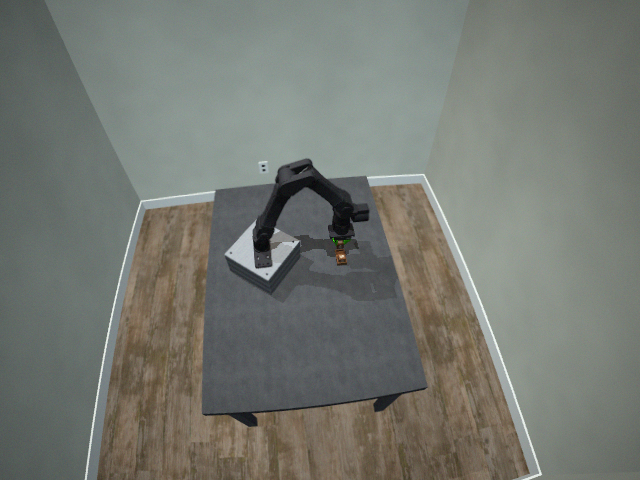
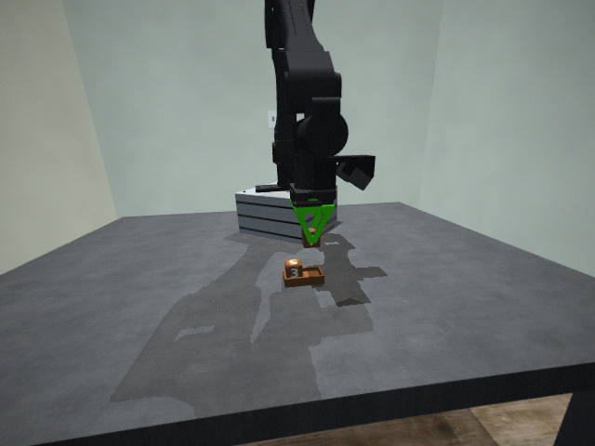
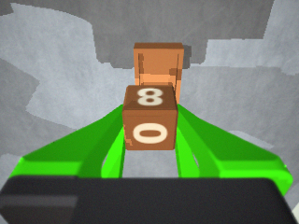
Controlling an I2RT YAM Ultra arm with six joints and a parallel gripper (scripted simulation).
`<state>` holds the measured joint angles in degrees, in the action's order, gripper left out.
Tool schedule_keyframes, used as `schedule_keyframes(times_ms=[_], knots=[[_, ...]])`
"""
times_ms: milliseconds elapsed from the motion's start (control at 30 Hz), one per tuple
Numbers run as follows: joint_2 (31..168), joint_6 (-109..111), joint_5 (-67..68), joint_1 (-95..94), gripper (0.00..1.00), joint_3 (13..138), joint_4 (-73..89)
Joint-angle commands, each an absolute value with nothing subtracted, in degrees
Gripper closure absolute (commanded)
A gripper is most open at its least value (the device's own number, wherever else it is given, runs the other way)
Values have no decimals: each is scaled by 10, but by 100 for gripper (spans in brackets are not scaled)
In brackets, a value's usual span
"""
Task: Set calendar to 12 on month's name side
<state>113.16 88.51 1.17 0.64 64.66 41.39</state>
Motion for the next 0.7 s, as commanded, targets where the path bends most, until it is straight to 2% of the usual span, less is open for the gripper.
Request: schedule_keyframes(times_ms=[0,667], knots=[[1140,886,11,7,74,643,384],[1164,886,11,7,74,632,349]])
